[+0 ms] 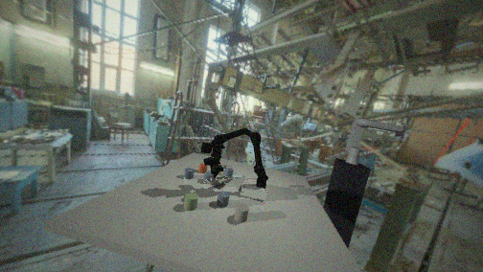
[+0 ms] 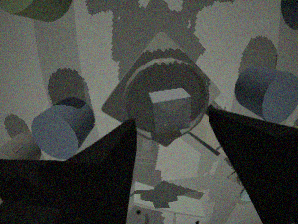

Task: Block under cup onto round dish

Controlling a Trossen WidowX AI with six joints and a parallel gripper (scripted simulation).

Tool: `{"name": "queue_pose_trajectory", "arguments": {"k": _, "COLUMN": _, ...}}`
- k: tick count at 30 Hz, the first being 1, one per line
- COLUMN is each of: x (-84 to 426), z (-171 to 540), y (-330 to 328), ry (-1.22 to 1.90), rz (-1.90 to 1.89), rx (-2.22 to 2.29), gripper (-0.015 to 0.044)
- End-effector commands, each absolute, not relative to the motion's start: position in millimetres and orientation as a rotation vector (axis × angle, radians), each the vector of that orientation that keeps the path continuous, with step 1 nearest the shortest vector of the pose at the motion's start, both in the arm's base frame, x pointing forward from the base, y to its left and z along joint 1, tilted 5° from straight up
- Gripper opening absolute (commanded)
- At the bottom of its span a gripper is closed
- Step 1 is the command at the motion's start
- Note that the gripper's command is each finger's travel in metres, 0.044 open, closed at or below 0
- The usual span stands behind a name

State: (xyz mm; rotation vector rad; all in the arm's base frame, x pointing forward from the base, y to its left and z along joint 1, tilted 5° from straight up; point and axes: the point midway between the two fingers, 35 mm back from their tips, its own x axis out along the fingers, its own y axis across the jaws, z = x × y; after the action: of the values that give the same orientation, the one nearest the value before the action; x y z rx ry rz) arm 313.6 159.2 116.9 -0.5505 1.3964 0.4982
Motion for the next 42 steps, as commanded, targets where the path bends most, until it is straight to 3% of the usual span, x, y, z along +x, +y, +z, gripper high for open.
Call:
{"name": "queue_pose_trajectory", "arguments": {"k": 1, "x": 314, "z": 109, "y": 158, "ry": 1.401, "rz": 0.493, "rx": -0.551, "gripper": 0.026}}
{"name": "queue_pose_trajectory", "arguments": {"k": 19, "x": 316, "z": 83, "y": 158, "ry": 1.401, "rz": 0.493, "rx": -0.551, "gripper": 0.026}}
{"name": "queue_pose_trajectory", "arguments": {"k": 23, "x": 316, "z": 83, "y": 158, "ry": 1.401, "rz": 0.493, "rx": -0.551, "gripper": 0.0155}}
{"name": "queue_pose_trajectory", "arguments": {"k": 30, "x": 316, "z": 83, "y": 158, "ry": 1.401, "rz": 0.493, "rx": -0.551, "gripper": 0.0108}}
{"name": "queue_pose_trajectory", "arguments": {"k": 34, "x": 316, "z": 90, "y": 161, "ry": 1.369, "rz": 0.522, "rx": -0.574, "gripper": 0.0003}}
{"name": "queue_pose_trajectory", "arguments": {"k": 42, "x": 315, "z": 129, "y": 162, "ry": 1.378, "rz": 0.514, "rx": -0.567, "gripper": 0.0}}
